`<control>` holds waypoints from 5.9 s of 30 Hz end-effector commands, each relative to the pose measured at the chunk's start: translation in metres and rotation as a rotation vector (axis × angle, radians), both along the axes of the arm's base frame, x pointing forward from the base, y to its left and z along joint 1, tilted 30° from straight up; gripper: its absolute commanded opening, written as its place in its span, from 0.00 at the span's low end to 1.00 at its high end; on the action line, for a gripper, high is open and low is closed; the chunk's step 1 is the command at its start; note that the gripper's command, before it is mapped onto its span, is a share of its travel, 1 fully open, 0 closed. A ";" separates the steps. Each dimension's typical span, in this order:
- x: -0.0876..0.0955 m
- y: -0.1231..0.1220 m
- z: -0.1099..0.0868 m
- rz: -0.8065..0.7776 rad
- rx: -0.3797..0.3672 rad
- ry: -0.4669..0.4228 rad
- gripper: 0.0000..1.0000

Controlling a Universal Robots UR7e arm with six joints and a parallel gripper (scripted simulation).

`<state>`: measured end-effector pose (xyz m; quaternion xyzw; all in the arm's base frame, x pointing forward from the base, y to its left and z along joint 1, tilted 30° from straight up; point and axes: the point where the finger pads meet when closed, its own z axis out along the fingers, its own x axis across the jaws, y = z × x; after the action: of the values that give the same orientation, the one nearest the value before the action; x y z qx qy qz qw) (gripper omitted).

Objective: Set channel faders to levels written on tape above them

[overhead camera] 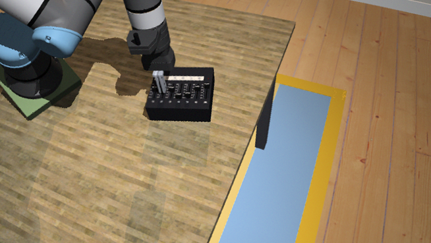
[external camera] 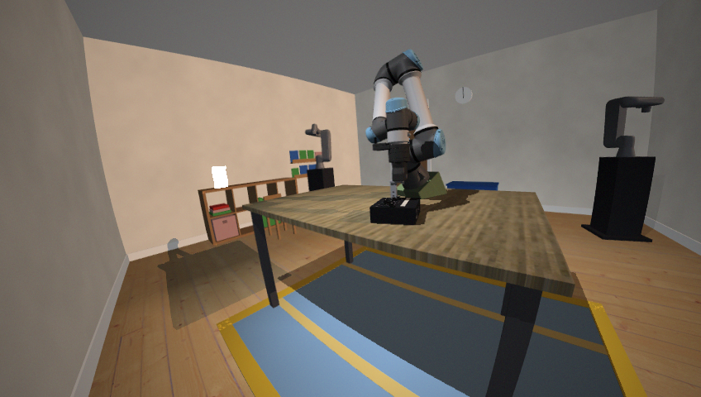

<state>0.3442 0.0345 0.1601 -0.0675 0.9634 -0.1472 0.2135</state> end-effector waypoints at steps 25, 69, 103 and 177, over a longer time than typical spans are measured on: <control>0.000 0.001 0.000 0.001 0.001 -0.001 0.00; -0.017 0.006 0.037 0.001 0.001 -0.001 0.00; -0.045 0.022 0.094 0.001 0.001 -0.001 1.00; -0.052 0.026 0.106 0.001 0.001 -0.001 1.00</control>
<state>0.2925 0.0604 0.2659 -0.0678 0.9635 -0.1469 0.2135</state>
